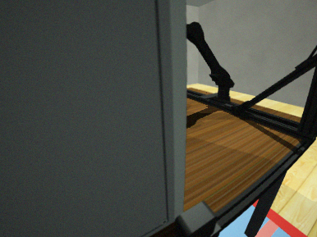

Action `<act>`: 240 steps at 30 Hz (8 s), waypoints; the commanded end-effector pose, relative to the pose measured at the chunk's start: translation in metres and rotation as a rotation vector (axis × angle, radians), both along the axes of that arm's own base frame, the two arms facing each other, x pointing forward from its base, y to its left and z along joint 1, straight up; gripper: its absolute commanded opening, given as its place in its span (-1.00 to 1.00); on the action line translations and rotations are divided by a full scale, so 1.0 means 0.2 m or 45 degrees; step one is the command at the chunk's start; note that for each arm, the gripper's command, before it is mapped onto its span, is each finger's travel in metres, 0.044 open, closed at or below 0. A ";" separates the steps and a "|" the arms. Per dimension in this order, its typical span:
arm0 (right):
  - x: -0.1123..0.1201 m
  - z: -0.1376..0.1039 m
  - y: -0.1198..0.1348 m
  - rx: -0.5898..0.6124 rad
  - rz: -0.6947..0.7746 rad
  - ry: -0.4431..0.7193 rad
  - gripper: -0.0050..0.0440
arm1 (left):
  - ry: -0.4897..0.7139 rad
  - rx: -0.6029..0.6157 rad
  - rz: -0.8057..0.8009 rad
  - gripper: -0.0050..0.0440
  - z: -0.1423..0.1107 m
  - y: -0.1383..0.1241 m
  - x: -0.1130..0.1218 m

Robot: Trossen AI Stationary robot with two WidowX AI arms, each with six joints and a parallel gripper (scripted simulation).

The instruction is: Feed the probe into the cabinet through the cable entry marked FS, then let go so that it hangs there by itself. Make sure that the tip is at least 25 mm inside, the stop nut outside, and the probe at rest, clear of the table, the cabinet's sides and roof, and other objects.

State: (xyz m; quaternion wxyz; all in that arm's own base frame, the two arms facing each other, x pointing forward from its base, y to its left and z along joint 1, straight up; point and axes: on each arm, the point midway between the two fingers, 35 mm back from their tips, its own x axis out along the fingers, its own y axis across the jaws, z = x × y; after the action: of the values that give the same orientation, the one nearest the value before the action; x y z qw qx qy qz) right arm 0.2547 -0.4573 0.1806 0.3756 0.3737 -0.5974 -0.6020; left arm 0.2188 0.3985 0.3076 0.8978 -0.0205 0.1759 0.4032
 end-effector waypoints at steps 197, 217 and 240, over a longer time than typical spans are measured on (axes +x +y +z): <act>0.00 0.00 0.00 -0.005 -0.005 -0.007 -0.80 | 0.644 1.819 -1.001 -0.53 -0.64 0.35 1.04; 0.00 0.00 0.00 -0.005 -0.005 -0.007 0.38 | 0.644 1.819 -1.001 -0.80 -0.64 0.35 1.04; 0.08 0.00 0.13 -0.004 -0.003 -0.006 1.00 | 0.644 1.819 -1.001 -0.80 -0.64 0.35 1.04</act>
State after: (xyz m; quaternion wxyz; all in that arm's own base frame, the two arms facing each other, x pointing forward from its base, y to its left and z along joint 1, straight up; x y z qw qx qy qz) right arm 0.2630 -0.4428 0.1789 0.3724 0.3709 -0.5998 -0.6034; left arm 0.4257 0.4673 0.1788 0.7055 0.7023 0.0670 0.0673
